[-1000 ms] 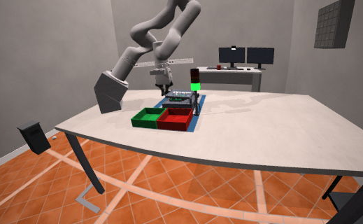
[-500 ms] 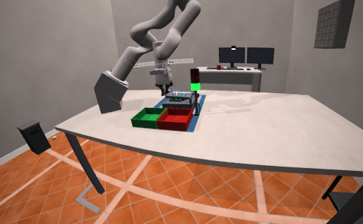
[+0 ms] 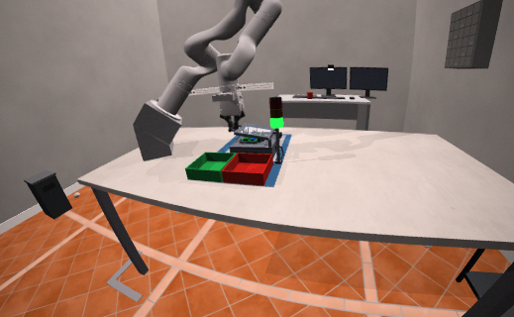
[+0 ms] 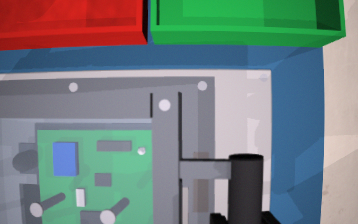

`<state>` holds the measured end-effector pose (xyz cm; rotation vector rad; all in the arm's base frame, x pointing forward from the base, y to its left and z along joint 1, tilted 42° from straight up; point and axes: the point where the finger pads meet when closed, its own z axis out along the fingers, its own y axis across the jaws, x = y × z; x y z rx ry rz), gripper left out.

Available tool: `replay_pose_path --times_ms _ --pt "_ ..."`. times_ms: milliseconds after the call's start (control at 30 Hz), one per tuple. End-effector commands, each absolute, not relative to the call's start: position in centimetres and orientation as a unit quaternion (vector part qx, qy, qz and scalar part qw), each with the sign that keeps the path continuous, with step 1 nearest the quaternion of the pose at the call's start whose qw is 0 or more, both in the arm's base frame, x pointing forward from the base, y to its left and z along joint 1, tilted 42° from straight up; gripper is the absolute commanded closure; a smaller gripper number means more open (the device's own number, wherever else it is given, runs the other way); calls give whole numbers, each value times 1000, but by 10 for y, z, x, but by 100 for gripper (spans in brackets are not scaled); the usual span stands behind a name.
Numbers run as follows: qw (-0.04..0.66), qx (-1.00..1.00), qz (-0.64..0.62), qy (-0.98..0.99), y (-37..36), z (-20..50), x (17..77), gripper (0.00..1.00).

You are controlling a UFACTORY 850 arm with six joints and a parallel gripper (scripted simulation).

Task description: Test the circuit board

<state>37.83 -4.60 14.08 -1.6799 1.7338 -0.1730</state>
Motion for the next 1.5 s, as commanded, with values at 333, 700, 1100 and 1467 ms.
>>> replay_pose_path --times_ms 333,700,1100,1467 --pt "353 -649 -67 670 -63 178 365 100" --pt "353 -649 -67 670 -65 183 363 100" --pt "353 -649 -67 670 -65 183 363 72" --pt "353 -649 -67 670 -65 183 363 72"
